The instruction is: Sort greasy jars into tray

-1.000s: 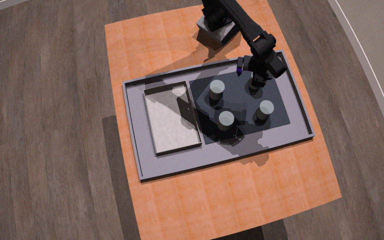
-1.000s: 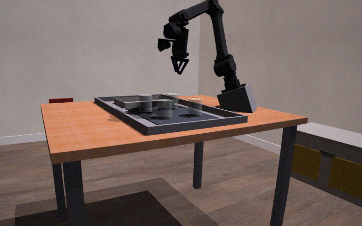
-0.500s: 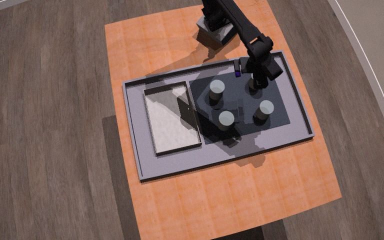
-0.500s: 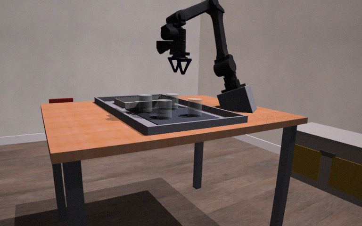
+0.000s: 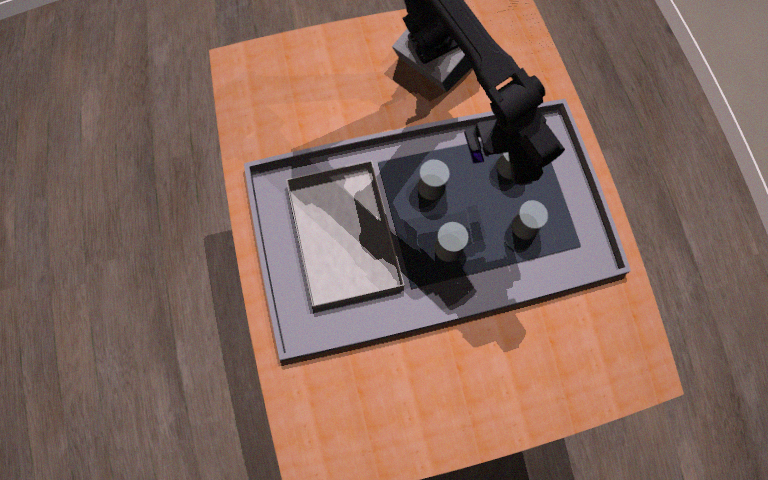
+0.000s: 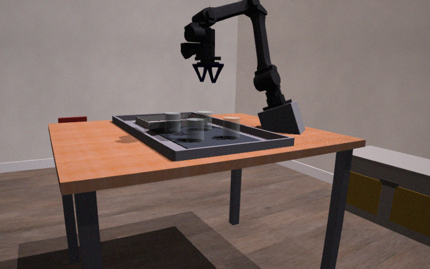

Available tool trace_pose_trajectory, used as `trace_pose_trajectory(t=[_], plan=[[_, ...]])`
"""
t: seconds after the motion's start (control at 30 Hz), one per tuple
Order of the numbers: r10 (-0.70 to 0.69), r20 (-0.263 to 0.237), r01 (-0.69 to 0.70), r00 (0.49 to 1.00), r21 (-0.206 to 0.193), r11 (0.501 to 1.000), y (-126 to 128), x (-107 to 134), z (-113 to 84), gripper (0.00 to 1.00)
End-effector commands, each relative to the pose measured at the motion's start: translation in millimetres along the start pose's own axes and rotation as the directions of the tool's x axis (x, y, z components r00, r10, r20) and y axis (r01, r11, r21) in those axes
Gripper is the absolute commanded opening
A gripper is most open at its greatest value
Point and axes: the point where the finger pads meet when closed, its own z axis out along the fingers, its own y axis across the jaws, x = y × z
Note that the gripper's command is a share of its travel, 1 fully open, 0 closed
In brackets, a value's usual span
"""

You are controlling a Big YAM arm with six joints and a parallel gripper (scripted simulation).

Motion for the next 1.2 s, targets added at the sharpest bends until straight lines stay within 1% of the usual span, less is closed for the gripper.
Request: trace_pose_trajectory(t=[0.0,0.1,0.13,0.17,0.47,0.5,1.13,1.17], plan=[[-0.005,0.019,0.005,1.0,-0.008,1.0,-1,-8,-8.7,1.0],[-0.015,0.037,0.016,0.999,-0.016,1.0,-3,-17,-18.3,1.0],[-0.015,0.037,0.016,0.999,-0.016,1.0,-3,-17,-18.3,1.0],[-0.015,0.037,0.016,0.999,-0.016,1.0,-5,-27,-27.8,1.0],[-0.015,0.037,0.016,0.999,-0.016,1.0,-5,-27,-27.8,1.0],[-0.015,0.037,0.016,0.999,-0.016,1.0,-5,-27,-27.8,0.0],[-0.015,0.037,0.016,0.999,-0.016,1.0,-5,-27,-27.8,0.0],[-0.015,0.037,0.016,0.999,-0.016,1.0,-5,-27,-19.7,0.0]])
